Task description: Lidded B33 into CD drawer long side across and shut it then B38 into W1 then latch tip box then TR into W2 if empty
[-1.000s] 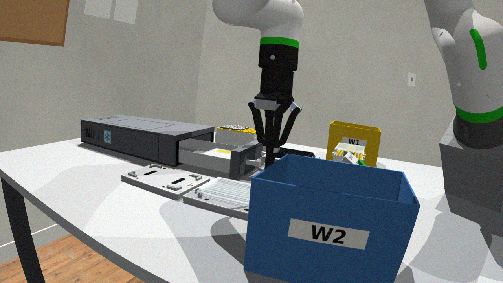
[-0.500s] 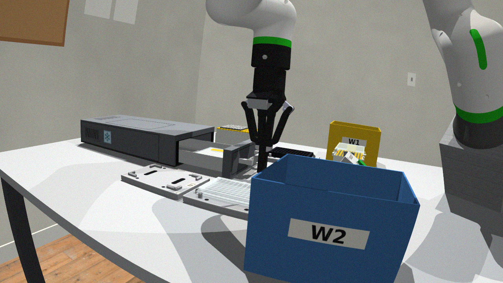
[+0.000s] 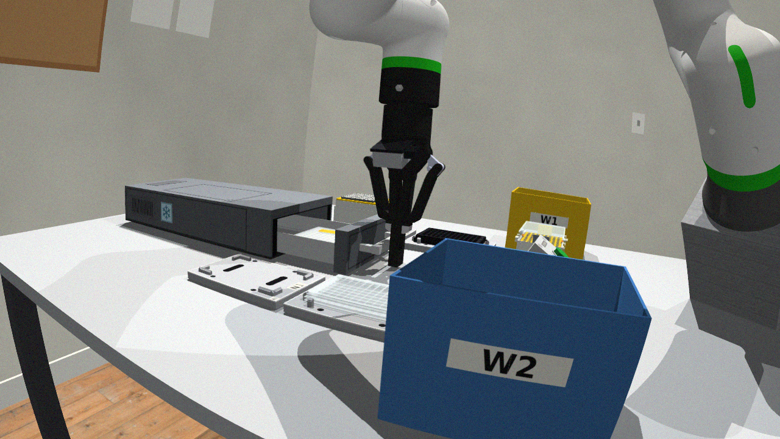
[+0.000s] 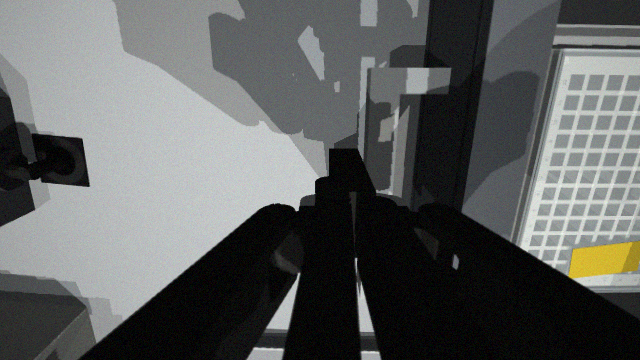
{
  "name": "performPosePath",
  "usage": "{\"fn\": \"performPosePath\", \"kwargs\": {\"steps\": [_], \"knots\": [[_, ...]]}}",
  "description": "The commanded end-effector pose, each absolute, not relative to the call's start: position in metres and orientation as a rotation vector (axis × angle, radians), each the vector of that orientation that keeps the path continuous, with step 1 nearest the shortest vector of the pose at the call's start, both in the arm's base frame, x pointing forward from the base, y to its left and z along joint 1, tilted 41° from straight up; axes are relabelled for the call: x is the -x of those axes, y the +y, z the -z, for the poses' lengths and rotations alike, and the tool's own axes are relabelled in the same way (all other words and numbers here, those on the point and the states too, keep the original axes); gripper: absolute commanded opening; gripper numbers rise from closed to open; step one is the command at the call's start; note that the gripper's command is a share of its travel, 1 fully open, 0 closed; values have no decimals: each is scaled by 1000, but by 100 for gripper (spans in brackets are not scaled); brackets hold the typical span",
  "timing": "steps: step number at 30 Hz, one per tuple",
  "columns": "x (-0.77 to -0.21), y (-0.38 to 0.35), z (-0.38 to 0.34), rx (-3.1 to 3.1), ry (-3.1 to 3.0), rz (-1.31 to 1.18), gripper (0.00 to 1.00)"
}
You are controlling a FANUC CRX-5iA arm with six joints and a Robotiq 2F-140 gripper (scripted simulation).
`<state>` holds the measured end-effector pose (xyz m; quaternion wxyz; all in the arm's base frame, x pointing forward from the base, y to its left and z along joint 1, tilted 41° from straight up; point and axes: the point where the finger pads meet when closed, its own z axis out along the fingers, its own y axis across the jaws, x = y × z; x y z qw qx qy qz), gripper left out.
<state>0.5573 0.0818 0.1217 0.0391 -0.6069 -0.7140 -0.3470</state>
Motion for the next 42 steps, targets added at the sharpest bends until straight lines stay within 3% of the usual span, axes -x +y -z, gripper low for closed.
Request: {"fn": "performPosePath", "kwargs": {"steps": [1, 42], "knots": [[-560, 81, -124, 1861, -2190, 1065, 10], [-601, 82, -144, 1862, -2190, 1065, 10]]}}
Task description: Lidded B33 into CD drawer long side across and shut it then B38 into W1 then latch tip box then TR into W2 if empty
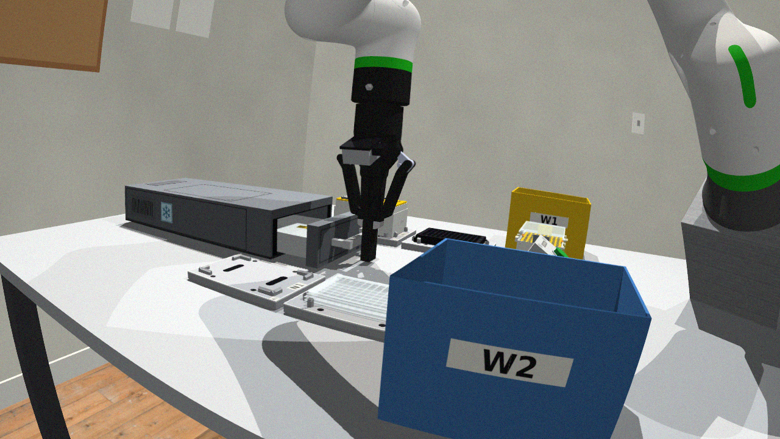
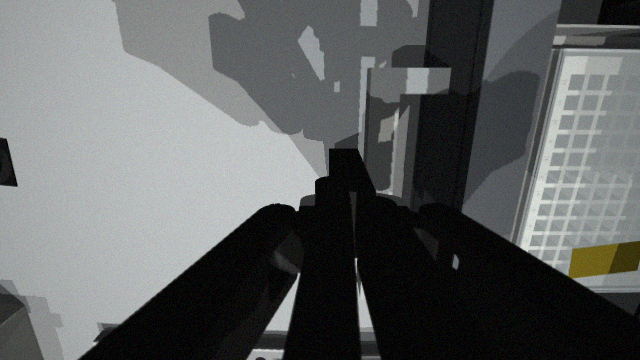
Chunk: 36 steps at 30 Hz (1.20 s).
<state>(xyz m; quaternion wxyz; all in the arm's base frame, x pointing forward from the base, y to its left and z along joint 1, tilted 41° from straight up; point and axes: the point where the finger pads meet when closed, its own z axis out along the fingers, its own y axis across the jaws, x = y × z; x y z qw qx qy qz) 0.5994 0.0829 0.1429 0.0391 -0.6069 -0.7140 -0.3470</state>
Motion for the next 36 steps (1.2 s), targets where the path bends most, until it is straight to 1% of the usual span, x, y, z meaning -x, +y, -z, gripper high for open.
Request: {"fn": "performPosePath", "kwargs": {"steps": [1, 36], "knots": [[-602, 82, -145, 1862, -2190, 1065, 10], [-634, 83, -161, 1862, -2190, 1065, 10]]}}
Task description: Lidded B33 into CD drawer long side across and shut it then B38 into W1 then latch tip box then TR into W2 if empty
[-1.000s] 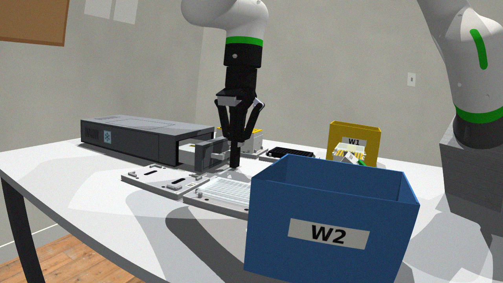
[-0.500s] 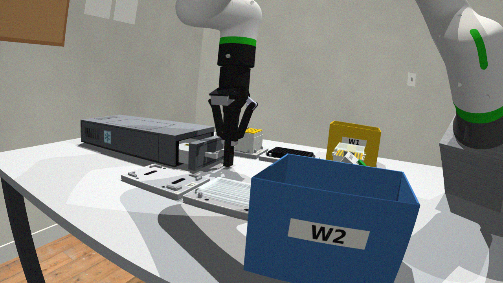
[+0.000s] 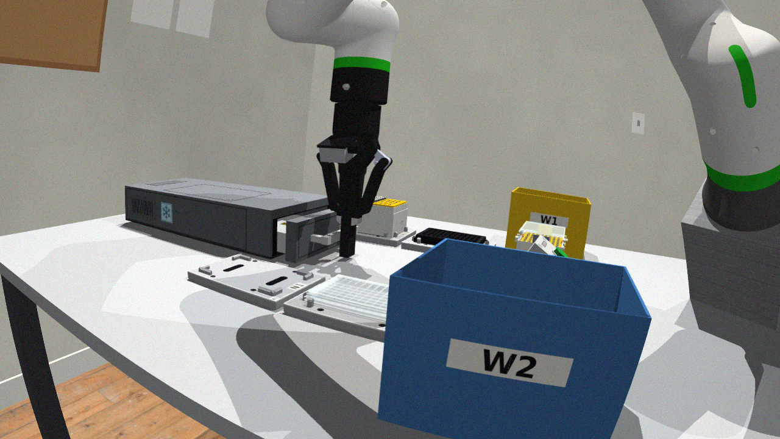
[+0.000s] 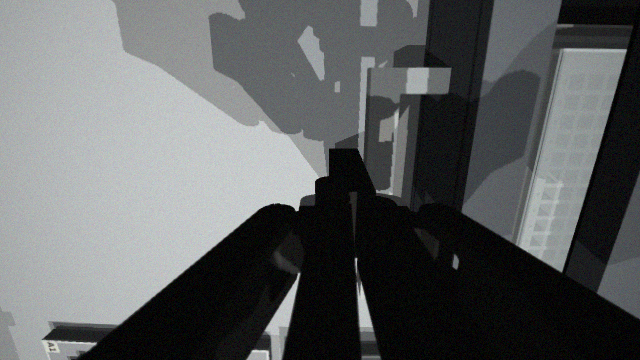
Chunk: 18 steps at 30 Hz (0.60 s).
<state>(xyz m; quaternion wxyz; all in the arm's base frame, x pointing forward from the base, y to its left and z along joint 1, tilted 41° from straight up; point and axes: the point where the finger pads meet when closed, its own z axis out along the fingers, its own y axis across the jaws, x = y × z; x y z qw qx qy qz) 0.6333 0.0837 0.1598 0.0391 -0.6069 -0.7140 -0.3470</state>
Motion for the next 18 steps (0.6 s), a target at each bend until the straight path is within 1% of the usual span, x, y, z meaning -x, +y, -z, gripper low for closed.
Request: {"fn": "performPosePath", "kwargs": {"steps": [1, 18], "knots": [[-634, 83, -161, 1862, -2190, 1065, 10], [-639, 83, -163, 1862, -2190, 1065, 10]]}}
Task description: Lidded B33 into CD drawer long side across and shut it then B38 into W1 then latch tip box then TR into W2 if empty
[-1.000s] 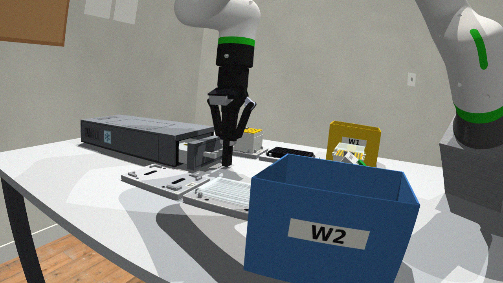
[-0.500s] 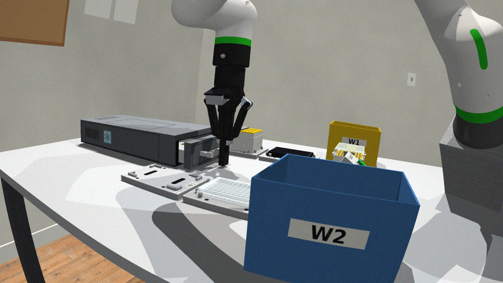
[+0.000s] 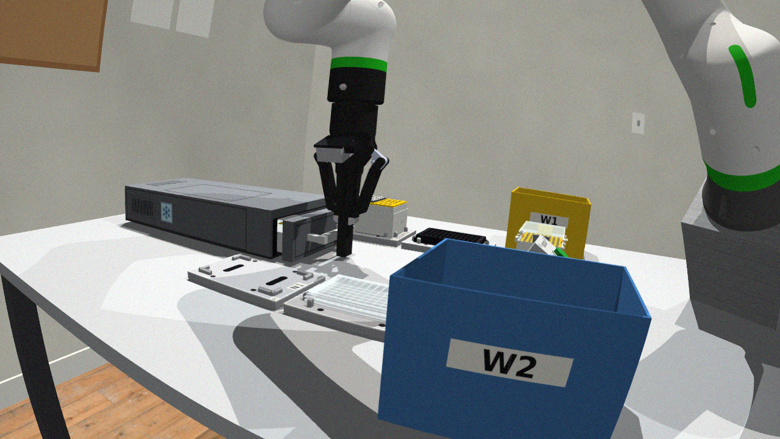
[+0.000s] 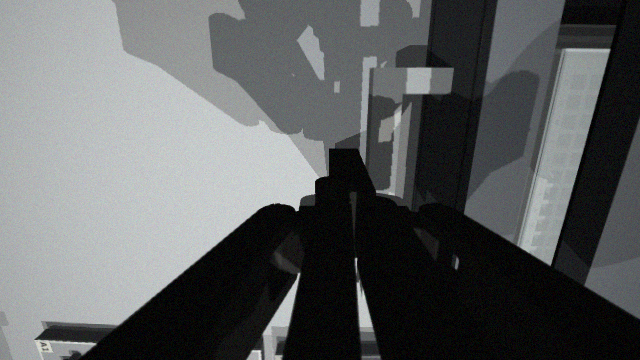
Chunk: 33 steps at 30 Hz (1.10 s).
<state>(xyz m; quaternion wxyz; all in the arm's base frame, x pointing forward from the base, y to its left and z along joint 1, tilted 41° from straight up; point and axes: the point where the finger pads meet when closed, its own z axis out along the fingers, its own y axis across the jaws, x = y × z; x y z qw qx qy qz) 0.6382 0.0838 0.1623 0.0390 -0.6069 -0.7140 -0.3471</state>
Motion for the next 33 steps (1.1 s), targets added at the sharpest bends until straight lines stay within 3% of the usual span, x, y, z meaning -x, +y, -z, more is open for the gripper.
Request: {"fn": "performPosePath", "kwargs": {"steps": [1, 33], "knots": [[-639, 83, -164, 1862, -2190, 1065, 10], [-617, 83, -153, 1862, -2190, 1065, 10]]}}
